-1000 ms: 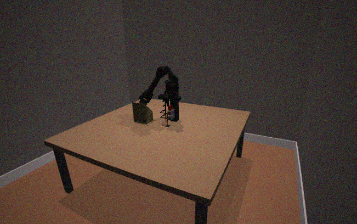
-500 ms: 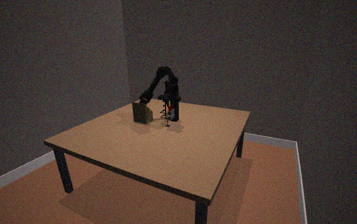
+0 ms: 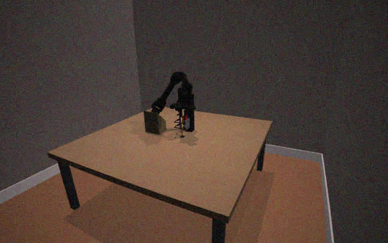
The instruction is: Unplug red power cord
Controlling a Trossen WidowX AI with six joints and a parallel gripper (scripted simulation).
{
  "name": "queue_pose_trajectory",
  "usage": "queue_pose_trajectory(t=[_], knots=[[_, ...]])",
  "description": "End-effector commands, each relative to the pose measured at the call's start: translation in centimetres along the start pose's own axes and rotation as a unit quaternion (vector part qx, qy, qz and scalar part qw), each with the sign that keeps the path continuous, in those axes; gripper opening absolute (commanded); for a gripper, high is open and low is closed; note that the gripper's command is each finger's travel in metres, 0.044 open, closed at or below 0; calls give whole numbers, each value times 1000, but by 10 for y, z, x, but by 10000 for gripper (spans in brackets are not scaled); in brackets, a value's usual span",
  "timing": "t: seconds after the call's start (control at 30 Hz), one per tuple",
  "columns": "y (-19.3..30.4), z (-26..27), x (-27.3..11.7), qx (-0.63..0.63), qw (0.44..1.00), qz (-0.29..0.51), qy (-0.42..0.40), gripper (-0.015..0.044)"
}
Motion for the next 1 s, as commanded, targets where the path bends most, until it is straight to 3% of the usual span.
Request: queue_pose_trajectory(t=[0.0, 0.07, 0.1, 0.27, 0.97], knots=[[-25, 1, -11, 6, 999, -36, -10, 0], [-28, 1, -12, 7, 999, -36, -10, 0], [-9, 1, -2, -4, 1000, -18, -1, 26], [-9, 1, -2, -4, 1000, -18, -1, 158], [-1, -2, -12, 7, 999, -34, -10, 160]])
Point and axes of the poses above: the point midway between the two fingers, 35 mm back from their tips, its own x axis out along the fingers, its own z axis across the jaws, y = z × x, the point moved 10 cm from there along -x, back along the fingers, and after that the axes turned 10 degrees about x, right-handed, at the moved point
